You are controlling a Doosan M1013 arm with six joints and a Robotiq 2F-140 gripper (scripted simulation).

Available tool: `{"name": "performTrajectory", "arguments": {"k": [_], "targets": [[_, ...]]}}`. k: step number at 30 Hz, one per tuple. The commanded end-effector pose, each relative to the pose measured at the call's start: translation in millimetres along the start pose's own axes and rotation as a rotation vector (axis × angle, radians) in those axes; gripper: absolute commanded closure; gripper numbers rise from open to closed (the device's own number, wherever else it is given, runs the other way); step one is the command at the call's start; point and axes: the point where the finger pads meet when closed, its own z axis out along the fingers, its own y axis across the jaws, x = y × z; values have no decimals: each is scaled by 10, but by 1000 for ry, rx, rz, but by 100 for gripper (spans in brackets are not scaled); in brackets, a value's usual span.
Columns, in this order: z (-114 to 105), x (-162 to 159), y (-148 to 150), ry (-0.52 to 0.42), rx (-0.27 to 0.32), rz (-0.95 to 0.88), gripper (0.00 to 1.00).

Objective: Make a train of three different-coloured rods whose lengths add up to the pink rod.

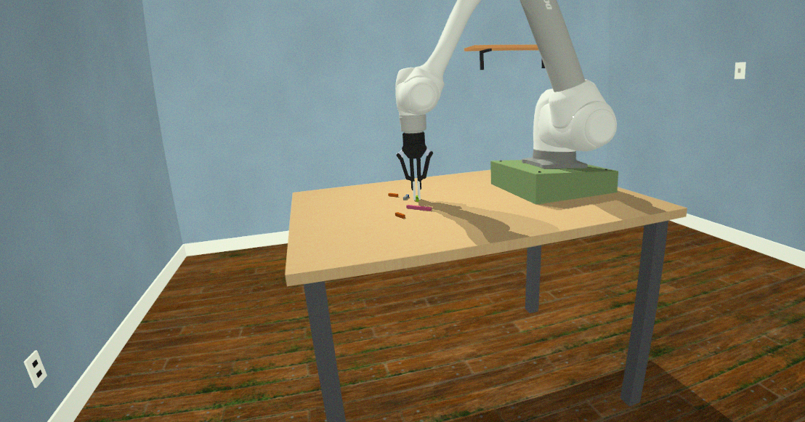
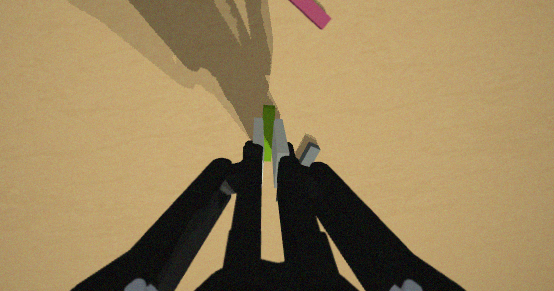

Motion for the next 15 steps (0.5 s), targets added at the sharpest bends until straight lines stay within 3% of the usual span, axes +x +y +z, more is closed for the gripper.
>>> {"name": "performTrajectory", "arguments": {"k": [1,9,15], "targets": [[30,15,-56,-3,6,-3,97],[-29,15,-55,-3,6,-3,97],[-366,16,-53,-3,6,-3,97]]}}
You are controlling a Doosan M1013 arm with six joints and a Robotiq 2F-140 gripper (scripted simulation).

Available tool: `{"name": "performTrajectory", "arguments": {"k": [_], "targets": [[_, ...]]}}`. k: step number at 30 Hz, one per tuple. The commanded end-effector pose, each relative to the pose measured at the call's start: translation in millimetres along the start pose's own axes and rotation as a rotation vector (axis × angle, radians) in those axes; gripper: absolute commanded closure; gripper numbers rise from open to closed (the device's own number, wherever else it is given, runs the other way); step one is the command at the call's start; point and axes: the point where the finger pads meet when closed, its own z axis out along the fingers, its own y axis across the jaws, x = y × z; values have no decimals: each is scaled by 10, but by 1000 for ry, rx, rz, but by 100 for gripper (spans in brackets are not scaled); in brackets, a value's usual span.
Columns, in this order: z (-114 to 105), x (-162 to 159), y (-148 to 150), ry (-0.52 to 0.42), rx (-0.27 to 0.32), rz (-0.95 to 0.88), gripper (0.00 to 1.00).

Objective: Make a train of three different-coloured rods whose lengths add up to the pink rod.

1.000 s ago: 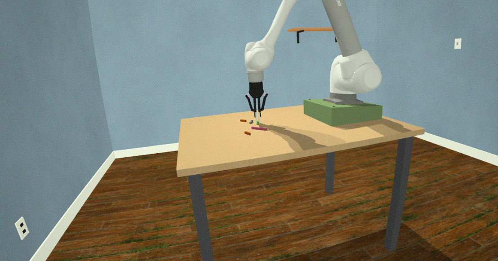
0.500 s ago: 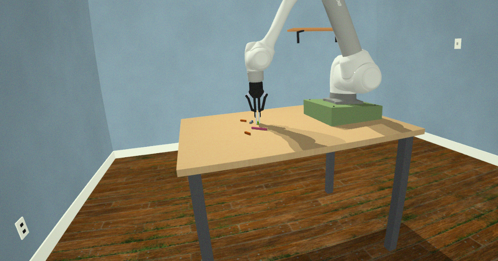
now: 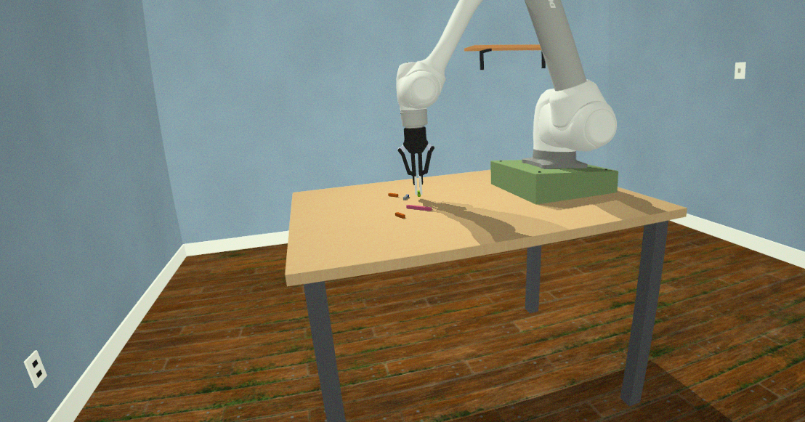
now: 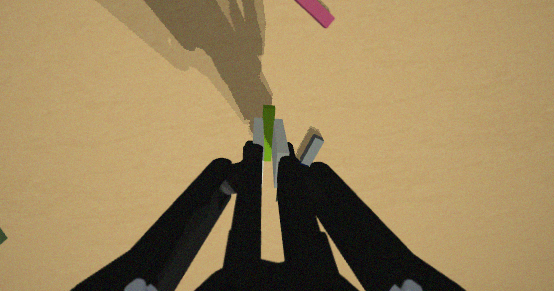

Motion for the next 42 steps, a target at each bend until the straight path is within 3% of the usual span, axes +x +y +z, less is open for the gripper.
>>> {"name": "performTrajectory", "arguments": {"k": [1,3,8,12,42], "targets": [[-272,27,13,0,-3,-4,97],[-272,27,13,0,-3,-4,97],[-631,27,12,0,-3,-4,97],[-781,27,11,0,-3,-4,97],[-799,27,11,0,-3,-4,97]]}}
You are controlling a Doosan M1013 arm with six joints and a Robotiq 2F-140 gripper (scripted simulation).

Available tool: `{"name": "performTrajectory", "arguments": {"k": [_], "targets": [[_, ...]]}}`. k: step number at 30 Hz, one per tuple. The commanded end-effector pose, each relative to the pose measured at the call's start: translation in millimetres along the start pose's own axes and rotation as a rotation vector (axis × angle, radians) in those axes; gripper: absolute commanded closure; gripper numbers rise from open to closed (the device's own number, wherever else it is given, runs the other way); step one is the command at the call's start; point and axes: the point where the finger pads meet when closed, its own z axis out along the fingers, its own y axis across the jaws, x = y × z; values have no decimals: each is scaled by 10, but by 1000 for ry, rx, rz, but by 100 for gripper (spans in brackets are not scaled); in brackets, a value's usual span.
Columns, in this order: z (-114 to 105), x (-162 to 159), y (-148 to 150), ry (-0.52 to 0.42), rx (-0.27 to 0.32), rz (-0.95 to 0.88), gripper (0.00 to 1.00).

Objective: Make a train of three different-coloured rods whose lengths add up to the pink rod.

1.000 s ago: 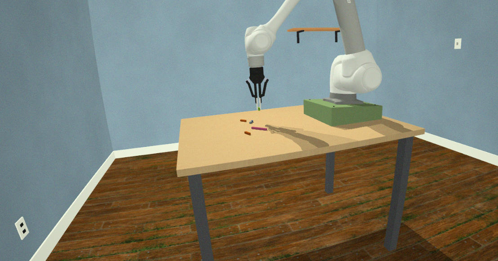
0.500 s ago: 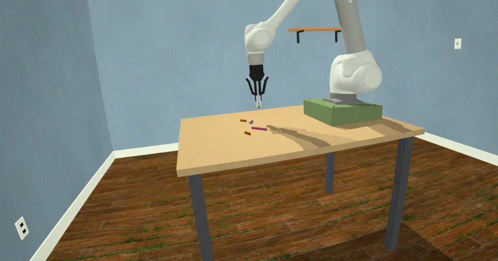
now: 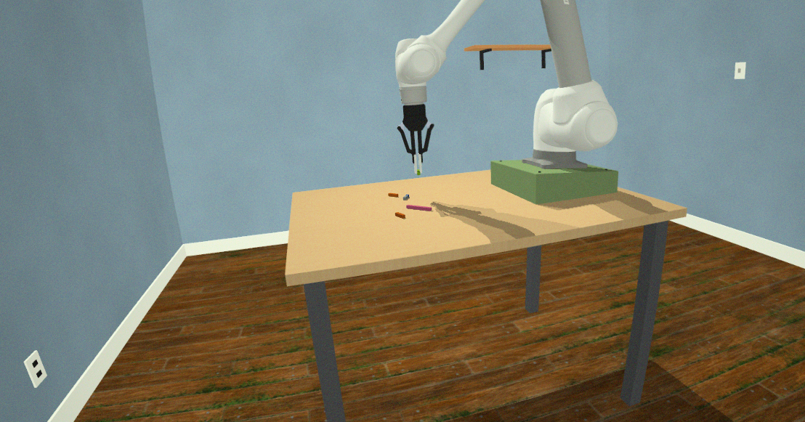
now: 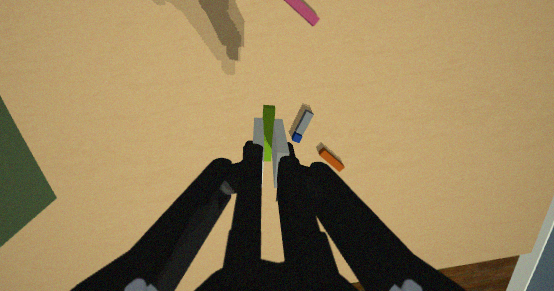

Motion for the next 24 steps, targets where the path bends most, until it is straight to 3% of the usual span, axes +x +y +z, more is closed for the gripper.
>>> {"name": "performTrajectory", "arguments": {"k": [1,16,24], "targets": [[-40,40,44,4,-7,-8,97],[-40,42,51,4,-7,-4,97],[-46,216,583,5,-6,319,97]]}}
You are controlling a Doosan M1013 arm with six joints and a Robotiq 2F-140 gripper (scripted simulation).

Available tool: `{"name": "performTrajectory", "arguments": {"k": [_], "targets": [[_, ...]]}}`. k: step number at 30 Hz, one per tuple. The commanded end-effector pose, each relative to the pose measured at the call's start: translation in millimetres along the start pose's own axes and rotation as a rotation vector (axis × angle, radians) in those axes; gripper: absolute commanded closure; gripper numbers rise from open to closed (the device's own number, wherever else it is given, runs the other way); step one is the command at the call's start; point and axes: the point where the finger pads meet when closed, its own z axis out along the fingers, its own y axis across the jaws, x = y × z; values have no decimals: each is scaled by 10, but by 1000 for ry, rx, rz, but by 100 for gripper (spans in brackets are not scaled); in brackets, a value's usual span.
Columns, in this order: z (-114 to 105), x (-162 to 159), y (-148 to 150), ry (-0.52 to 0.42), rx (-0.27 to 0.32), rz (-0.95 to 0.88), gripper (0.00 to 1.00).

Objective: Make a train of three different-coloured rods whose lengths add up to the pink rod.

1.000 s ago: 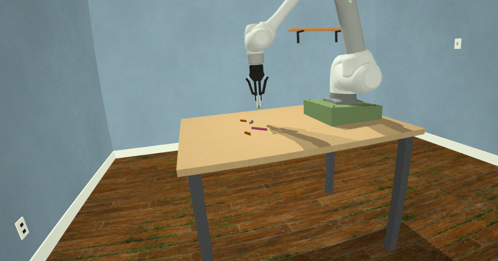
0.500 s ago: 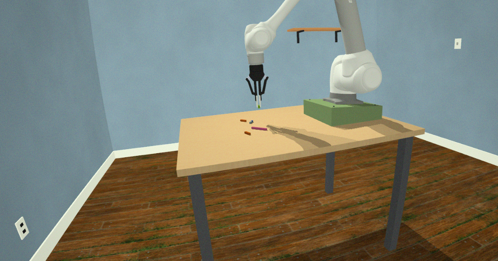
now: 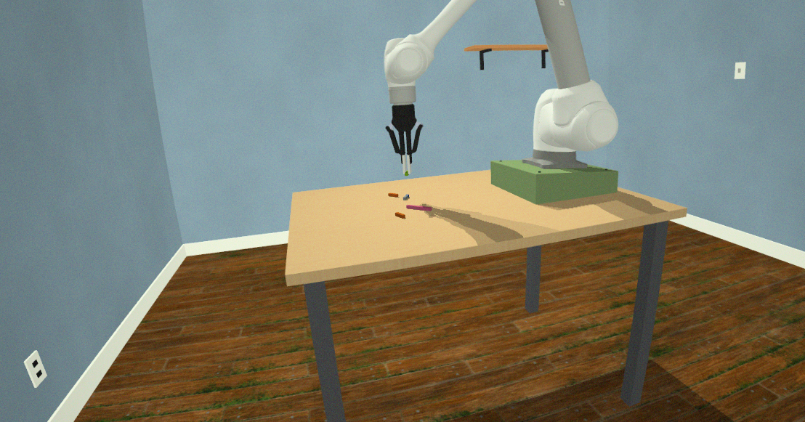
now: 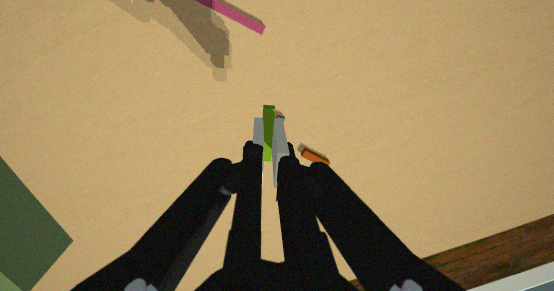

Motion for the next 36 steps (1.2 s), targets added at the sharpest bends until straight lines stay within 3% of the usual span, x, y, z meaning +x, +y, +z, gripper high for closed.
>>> {"name": "performTrajectory", "arguments": {"k": [1,22,36], "targets": [[-18,141,179,-8,-3,107,97],[54,141,180,-8,-3,108,97],[612,139,184,-8,-3,108,97]]}}
